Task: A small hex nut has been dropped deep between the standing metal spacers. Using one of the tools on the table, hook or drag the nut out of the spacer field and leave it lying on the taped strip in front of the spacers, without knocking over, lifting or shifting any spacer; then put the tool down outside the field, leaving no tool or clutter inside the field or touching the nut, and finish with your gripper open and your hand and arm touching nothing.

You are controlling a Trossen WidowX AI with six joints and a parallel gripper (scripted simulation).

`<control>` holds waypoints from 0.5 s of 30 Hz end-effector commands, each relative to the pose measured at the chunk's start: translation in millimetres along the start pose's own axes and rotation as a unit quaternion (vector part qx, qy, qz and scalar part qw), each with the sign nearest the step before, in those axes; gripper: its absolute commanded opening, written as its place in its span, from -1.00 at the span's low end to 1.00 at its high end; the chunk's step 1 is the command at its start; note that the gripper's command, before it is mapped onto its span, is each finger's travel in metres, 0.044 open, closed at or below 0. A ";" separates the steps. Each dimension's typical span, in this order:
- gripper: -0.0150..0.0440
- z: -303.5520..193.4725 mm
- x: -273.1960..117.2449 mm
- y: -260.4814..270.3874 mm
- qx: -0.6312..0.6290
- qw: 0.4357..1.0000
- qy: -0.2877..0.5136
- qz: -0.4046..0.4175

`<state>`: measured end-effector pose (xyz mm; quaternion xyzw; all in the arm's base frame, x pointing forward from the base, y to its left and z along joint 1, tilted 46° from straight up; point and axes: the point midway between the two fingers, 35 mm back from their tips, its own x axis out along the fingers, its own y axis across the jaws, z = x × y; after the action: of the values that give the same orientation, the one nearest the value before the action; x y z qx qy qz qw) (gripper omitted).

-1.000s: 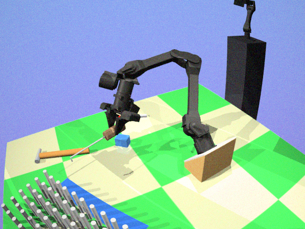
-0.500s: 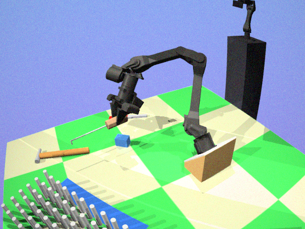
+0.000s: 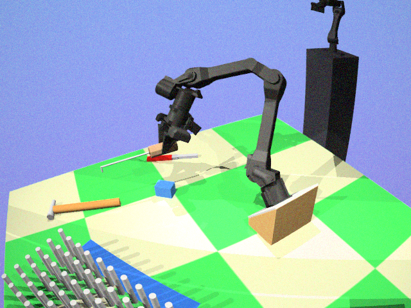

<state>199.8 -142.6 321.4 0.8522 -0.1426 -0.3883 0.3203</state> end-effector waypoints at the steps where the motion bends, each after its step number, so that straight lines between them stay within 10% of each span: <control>1: -0.49 1.7 -17.7 13.0 0.010 1.000 0.012 0.026; 15: -0.49 15.2 -51.9 36.7 0.040 0.995 0.015 0.085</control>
<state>158.1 -154.8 359.7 0.8545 -0.2211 -0.3516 0.3121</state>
